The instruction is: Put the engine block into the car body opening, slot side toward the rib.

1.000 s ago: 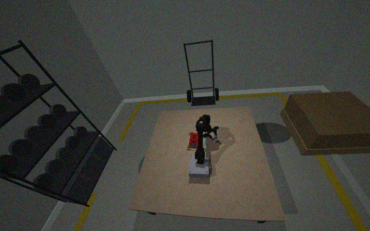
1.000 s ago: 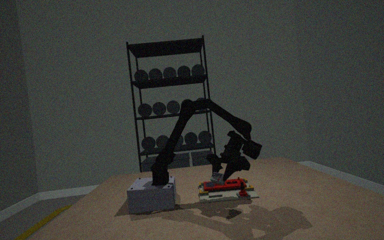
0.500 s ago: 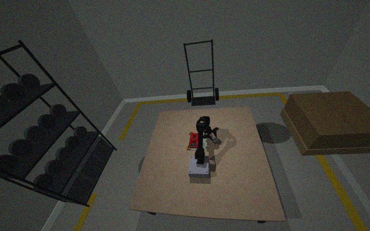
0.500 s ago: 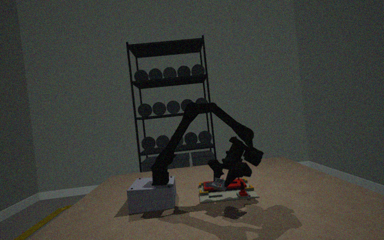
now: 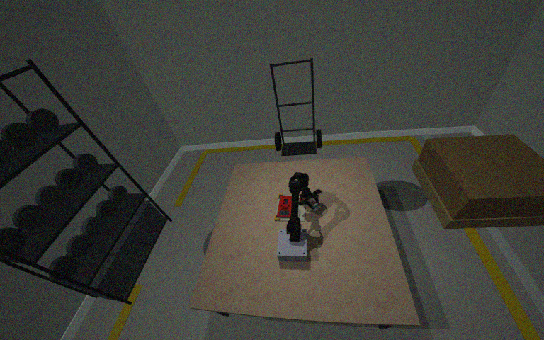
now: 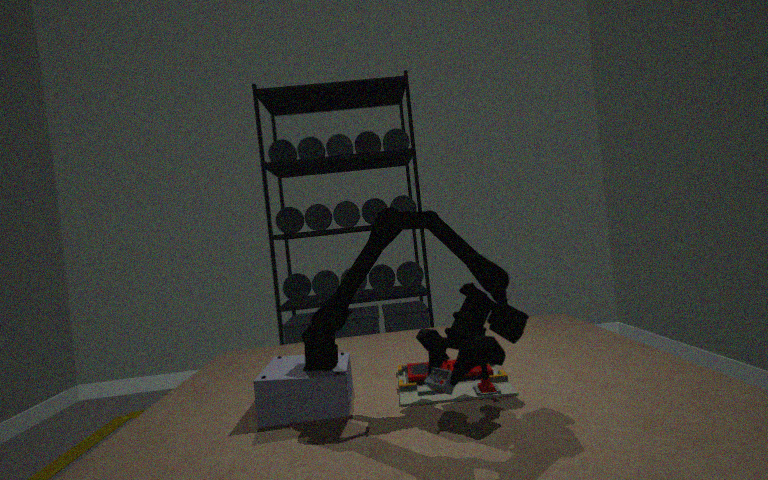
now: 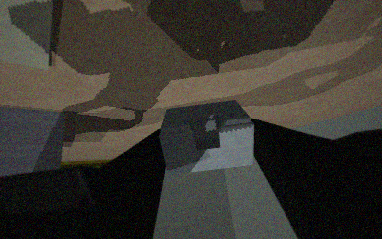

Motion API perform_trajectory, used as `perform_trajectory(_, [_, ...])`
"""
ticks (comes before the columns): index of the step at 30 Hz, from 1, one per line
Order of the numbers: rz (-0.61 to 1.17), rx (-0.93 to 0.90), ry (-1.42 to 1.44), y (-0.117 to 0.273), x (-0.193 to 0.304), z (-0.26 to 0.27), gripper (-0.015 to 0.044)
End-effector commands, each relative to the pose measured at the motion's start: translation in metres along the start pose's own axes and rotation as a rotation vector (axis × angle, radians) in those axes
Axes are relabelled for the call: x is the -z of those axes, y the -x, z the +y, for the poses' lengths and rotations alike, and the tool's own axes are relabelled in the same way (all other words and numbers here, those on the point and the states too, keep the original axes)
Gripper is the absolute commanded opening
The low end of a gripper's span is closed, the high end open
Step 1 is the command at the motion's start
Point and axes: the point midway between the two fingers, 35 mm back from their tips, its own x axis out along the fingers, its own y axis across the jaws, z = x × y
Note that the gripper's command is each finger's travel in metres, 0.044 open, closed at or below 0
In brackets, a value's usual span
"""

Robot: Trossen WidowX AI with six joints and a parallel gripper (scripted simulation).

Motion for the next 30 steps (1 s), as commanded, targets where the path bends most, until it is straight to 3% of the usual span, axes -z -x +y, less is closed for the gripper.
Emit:
perform_trajectory(1, [0.013, -0.003, 0.005, -0.008, -0.005, 0.002, 0.0])
perform_trajectory(30, [0.013, -0.003, 0.005, -0.036, -0.037, 0.002, 0.0])
